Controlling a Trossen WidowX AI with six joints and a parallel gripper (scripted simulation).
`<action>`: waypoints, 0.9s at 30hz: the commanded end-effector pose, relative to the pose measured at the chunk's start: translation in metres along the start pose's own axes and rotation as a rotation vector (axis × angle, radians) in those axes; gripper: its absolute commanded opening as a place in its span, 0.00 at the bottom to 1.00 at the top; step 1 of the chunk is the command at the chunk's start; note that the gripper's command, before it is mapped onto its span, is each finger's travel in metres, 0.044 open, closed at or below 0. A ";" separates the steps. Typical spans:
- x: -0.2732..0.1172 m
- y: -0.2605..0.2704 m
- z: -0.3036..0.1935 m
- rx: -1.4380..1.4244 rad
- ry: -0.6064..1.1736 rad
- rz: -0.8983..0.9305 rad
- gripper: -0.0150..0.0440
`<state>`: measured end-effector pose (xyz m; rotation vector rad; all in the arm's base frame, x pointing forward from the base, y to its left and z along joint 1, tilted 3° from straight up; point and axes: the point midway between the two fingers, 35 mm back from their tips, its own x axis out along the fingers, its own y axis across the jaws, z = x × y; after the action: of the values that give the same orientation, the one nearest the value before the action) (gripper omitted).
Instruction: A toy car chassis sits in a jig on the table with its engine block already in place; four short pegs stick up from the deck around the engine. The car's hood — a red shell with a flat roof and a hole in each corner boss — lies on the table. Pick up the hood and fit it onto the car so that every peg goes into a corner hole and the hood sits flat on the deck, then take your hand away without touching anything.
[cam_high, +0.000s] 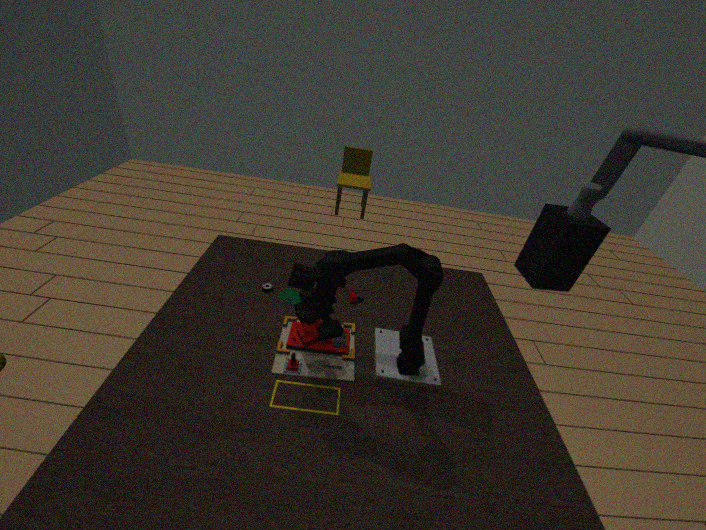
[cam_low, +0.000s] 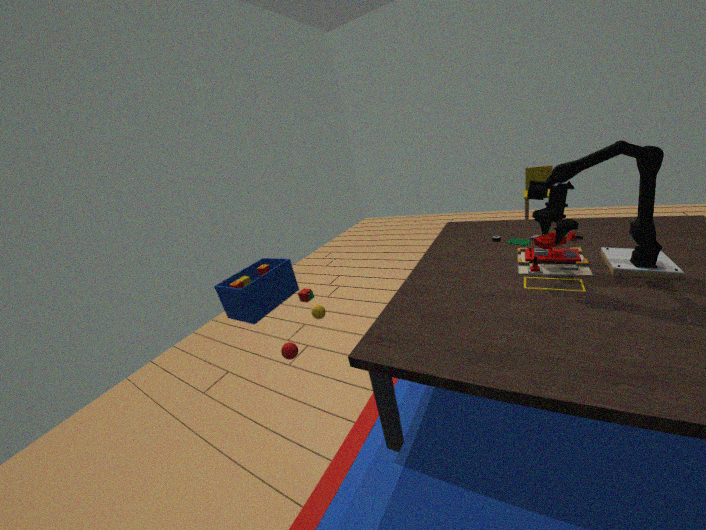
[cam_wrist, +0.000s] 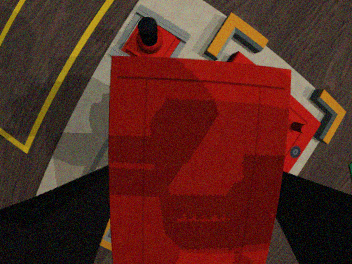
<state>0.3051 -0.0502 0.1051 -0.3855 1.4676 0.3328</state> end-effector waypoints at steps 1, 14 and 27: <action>-0.003 -0.013 0.002 0.124 -0.026 -0.012 0.25; -0.004 -0.055 -0.008 0.545 -0.074 -0.041 0.25; 0.017 -0.054 -0.011 0.550 -0.075 -0.042 0.25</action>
<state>0.3218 -0.1047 0.1016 0.0316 1.4034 -0.0992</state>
